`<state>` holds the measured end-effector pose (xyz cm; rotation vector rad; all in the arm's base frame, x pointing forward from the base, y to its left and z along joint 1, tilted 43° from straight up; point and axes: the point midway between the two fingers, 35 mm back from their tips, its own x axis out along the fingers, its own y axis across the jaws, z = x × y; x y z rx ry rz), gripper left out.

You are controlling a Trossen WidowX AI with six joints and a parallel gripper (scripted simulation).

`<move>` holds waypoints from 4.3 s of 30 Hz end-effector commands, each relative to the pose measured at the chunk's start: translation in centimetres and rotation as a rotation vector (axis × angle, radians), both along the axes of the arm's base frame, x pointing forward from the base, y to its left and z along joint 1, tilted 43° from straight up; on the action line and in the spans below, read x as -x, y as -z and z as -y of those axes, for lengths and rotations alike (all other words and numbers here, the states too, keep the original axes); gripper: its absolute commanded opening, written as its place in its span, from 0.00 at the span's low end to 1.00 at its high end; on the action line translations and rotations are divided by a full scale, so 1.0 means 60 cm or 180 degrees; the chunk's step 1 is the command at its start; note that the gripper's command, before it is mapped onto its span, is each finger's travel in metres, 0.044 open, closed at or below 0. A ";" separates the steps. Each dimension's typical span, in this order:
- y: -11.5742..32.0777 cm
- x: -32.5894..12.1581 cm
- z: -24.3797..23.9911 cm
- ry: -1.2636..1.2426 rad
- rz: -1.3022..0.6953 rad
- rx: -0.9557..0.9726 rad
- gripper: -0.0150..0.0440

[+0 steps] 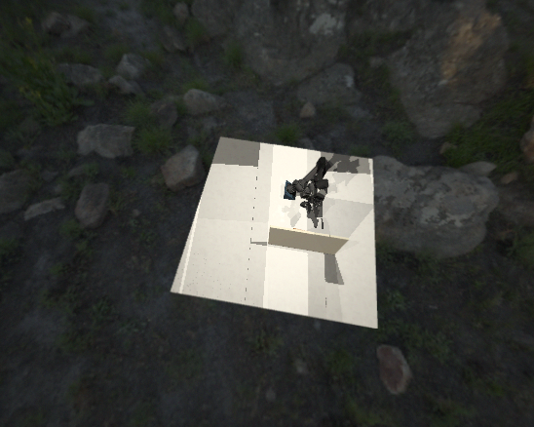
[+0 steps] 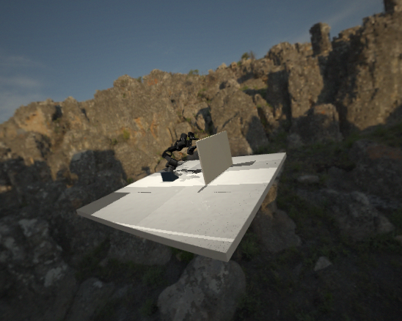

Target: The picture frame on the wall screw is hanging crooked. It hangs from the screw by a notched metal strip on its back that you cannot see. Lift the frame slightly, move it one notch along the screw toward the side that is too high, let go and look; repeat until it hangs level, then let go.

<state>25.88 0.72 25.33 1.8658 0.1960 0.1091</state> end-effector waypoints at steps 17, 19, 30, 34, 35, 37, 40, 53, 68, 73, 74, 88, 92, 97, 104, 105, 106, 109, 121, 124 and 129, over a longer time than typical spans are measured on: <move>-0.001 0.000 -0.001 -0.0007 0.0008 0.0001 0.69; -0.001 0.000 -0.001 -0.0007 0.0008 0.0001 0.69; -0.001 0.000 -0.001 -0.0007 0.0008 0.0001 0.69; 0.032 0.003 -0.021 0.0006 -0.0068 -0.0398 0.69; 0.046 0.005 -0.029 0.0009 -0.0098 -0.0569 0.69; 0.070 0.010 -0.044 0.0013 -0.0152 -0.0867 0.69; 0.079 0.012 -0.048 0.0014 -0.0171 -0.0971 0.69; 0.079 0.012 -0.048 0.0014 -0.0171 -0.0971 0.69; 0.068 -0.035 -0.056 0.0013 -0.0164 -0.0972 0.69; 0.071 -0.084 -0.066 0.0012 -0.0157 -0.0974 0.69; 0.073 -0.095 -0.068 0.0012 -0.0156 -0.0974 0.69; 0.080 -0.119 -0.074 0.0011 -0.0152 -0.0975 0.69; 0.080 -0.119 -0.074 0.0011 -0.0152 -0.0975 0.69; 0.080 -0.122 -0.075 0.0011 -0.0152 -0.0975 0.69; 0.078 -0.138 -0.078 0.0011 -0.0150 -0.0975 0.69; 0.078 -0.141 -0.078 0.0011 -0.0150 -0.0975 0.69; 0.078 -0.143 -0.079 0.0011 -0.0149 -0.0975 0.69; 0.078 -0.151 -0.080 0.0011 -0.0148 -0.0976 0.69; 0.080 -0.182 -0.087 0.0010 -0.0144 -0.0977 0.69; 0.080 -0.184 -0.087 0.0010 -0.0144 -0.0977 0.69; 0.080 -0.184 -0.087 0.0010 -0.0144 -0.0977 0.69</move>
